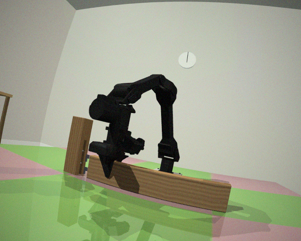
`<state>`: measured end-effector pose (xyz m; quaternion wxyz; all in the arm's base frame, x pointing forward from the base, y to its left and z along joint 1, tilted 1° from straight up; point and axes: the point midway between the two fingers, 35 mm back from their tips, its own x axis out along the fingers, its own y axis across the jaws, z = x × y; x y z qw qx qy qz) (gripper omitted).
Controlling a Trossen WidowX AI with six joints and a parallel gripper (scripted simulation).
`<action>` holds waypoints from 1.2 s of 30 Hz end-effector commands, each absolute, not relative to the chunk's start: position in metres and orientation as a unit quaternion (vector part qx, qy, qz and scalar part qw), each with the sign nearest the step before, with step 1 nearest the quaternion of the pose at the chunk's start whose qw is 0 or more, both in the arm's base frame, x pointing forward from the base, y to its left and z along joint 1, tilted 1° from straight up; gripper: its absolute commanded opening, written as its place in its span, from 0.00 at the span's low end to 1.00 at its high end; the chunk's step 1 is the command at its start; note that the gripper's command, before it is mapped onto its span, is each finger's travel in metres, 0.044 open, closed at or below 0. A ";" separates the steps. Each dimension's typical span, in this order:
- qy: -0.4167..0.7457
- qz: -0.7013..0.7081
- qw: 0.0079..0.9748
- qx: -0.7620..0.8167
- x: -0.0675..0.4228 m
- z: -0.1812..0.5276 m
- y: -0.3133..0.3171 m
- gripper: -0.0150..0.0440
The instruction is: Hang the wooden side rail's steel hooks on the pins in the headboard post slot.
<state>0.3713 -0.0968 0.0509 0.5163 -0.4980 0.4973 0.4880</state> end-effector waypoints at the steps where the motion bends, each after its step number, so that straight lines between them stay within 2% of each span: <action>1: 0.495 0.486 0.521 -0.499 0.377 0.051 -0.096 0.25; 36: 0.495 0.486 0.521 -0.499 0.374 0.055 -0.097 0.25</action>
